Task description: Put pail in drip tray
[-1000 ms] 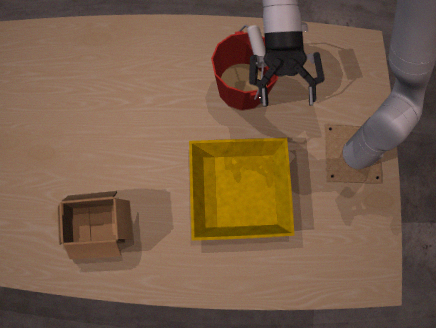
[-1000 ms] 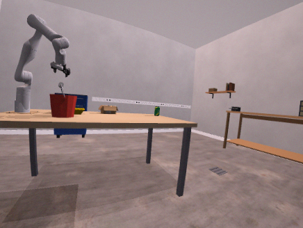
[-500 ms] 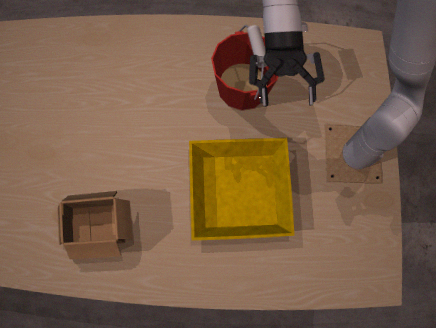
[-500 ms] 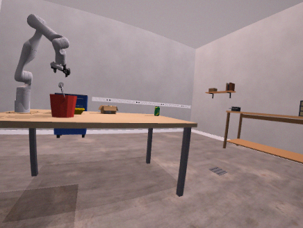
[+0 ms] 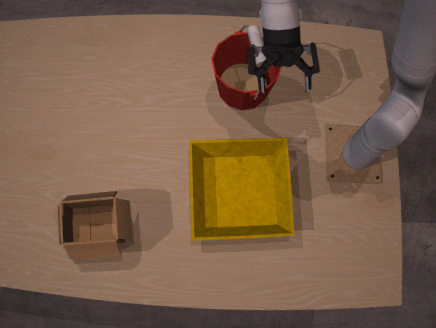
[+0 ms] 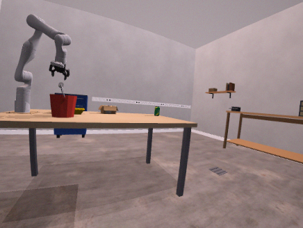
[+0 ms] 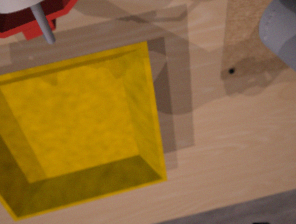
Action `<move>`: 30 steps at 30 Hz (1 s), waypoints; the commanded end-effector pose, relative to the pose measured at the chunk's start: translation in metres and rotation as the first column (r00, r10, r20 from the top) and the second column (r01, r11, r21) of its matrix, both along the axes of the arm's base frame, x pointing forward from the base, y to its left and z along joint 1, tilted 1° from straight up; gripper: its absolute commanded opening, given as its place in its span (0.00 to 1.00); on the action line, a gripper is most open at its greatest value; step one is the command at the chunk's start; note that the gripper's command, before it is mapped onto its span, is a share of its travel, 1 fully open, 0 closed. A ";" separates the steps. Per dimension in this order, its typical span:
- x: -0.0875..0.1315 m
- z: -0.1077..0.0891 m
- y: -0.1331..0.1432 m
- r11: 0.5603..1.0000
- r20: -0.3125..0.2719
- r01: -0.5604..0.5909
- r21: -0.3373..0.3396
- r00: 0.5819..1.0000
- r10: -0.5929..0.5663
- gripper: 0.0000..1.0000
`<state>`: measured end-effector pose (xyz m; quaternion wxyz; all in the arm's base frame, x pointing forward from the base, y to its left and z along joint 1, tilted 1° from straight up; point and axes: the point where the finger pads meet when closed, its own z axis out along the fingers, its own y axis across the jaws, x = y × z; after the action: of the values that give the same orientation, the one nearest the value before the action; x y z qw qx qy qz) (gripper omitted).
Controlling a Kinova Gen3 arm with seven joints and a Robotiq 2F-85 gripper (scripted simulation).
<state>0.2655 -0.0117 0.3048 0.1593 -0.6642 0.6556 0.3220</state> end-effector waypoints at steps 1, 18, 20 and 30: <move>0.004 -0.004 -0.007 0.997 0.049 -0.037 -0.065 0.998 0.040 1.00; 0.056 -0.002 -0.129 0.800 0.222 -0.155 -0.580 0.915 0.337 1.00; 0.061 0.002 -0.138 0.772 0.226 -0.159 -0.615 0.903 0.366 1.00; 0.067 0.007 -0.145 0.748 0.235 -0.157 -0.644 0.891 0.389 1.00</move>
<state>0.3294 -0.1572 0.3090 0.0024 -0.8113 0.5846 -0.0035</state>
